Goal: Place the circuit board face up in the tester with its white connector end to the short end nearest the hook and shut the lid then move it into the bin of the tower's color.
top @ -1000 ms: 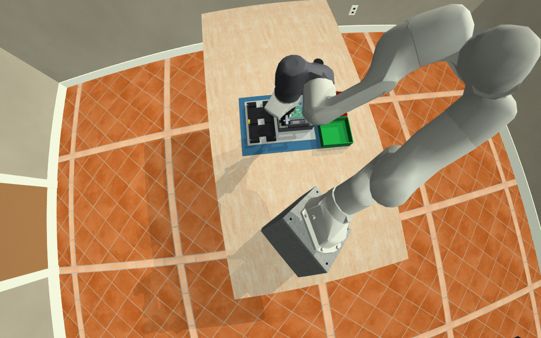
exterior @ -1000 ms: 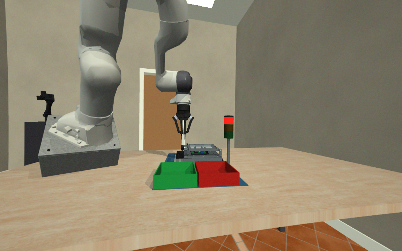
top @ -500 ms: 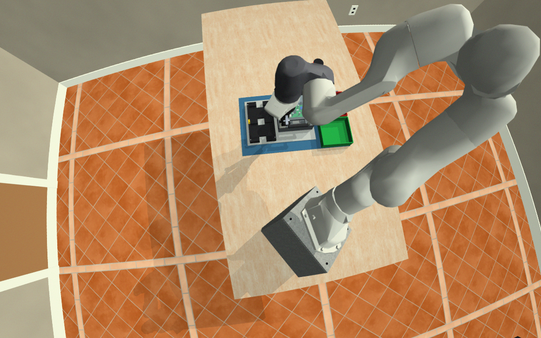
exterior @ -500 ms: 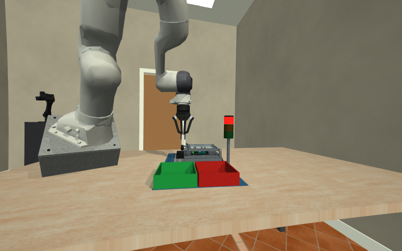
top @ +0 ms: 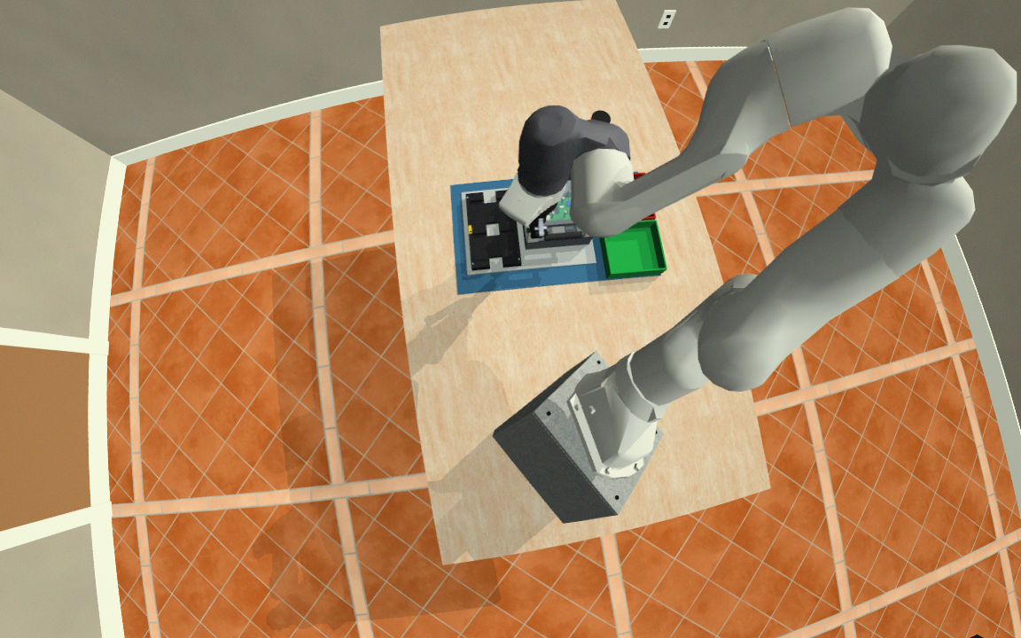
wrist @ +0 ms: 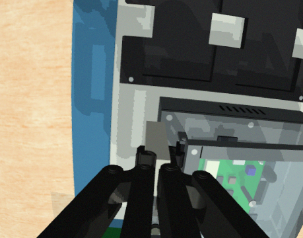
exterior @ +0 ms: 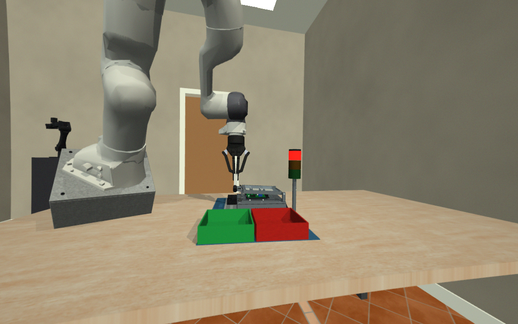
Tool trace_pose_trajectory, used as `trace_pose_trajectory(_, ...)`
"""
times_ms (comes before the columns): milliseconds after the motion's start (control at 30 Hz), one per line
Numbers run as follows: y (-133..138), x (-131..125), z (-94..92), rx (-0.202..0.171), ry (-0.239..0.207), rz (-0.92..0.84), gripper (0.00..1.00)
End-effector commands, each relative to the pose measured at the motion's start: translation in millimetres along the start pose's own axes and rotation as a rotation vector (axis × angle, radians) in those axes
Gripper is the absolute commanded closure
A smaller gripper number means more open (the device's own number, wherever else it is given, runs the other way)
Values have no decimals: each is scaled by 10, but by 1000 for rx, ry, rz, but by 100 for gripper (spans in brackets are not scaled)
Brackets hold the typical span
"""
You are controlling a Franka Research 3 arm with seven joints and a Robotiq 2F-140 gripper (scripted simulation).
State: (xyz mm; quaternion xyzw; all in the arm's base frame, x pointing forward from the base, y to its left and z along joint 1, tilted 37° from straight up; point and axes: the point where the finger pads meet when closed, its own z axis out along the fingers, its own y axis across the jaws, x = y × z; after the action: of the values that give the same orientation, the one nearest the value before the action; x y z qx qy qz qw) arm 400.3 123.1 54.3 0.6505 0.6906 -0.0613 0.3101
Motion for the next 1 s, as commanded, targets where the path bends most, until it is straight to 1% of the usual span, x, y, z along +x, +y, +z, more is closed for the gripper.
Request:
trace_pose_trajectory(0, 17, -6, 16, -1, 2, 6, 100)
trace_pose_trajectory(133, 18, -6, 10, -1, 2, 6, 100)
trace_pose_trajectory(200, 17, -6, -28, -1, 2, 6, 100)
trace_pose_trajectory(267, 17, -7, -107, -1, 2, 6, 100)
trace_pose_trajectory(367, 17, -7, -287, -1, 2, 6, 100)
trace_pose_trajectory(433, 17, -7, -287, -1, 2, 6, 100)
trace_pose_trajectory(533, 17, -7, -480, -1, 2, 6, 100)
trace_pose_trajectory(633, 17, -7, -604, -1, 2, 6, 100)
trace_pose_trajectory(700, 17, -8, -629, -1, 2, 6, 100)
trace_pose_trajectory(967, 17, -8, -630, -1, 2, 6, 100)
